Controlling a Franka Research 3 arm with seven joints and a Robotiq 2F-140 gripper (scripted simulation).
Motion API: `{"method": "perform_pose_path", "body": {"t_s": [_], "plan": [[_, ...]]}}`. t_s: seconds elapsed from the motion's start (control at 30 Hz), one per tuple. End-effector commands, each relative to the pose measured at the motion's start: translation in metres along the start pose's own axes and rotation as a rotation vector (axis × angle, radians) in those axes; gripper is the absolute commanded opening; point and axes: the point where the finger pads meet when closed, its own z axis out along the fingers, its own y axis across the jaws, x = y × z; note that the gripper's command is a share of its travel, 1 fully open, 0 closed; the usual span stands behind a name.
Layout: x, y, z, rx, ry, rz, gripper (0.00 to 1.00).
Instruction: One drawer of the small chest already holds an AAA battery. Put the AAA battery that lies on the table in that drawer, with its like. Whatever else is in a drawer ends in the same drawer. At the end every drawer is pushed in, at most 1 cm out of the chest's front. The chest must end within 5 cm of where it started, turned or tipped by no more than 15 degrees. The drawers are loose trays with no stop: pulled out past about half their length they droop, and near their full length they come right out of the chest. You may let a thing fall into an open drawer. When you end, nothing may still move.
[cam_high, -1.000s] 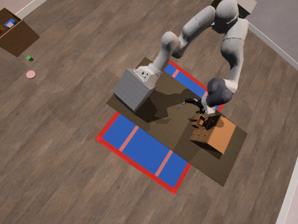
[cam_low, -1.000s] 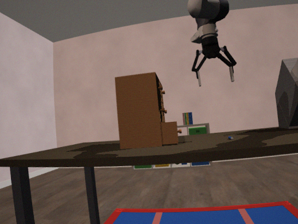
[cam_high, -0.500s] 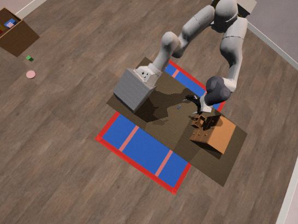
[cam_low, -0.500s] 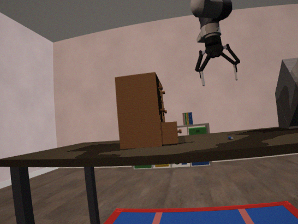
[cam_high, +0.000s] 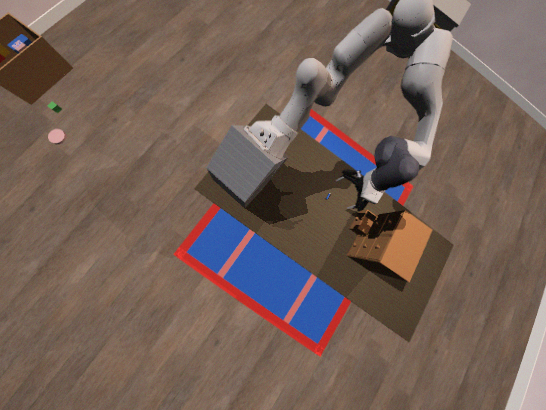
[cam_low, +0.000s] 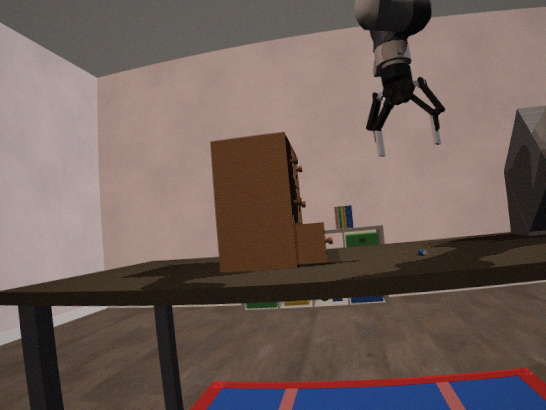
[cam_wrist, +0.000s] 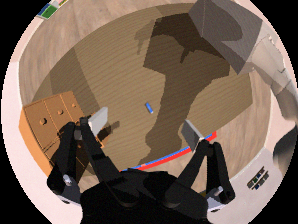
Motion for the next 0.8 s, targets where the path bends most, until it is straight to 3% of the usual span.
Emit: {"method": "perform_pose_path", "body": {"t_s": [0.0,0.13,0.17,0.33,0.37,0.53,0.57,0.77], "plan": [[0.001,0.006,0.0,-0.004,0.005,0.251,1.0],[0.001,0.006,0.0,-0.004,0.005,0.251,1.0],[0.003,0.011,-0.001,-0.002,0.0,0.369,1.0],[0.003,0.011,-0.001,-0.002,0.0,0.369,1.0],[0.005,0.015,-0.001,-0.002,-0.005,0.477,1.0],[0.005,0.015,-0.001,-0.002,-0.005,0.477,1.0],[0.006,0.019,-0.002,-0.002,-0.01,0.574,1.0],[0.006,0.019,-0.002,-0.002,-0.01,0.574,1.0]]}}
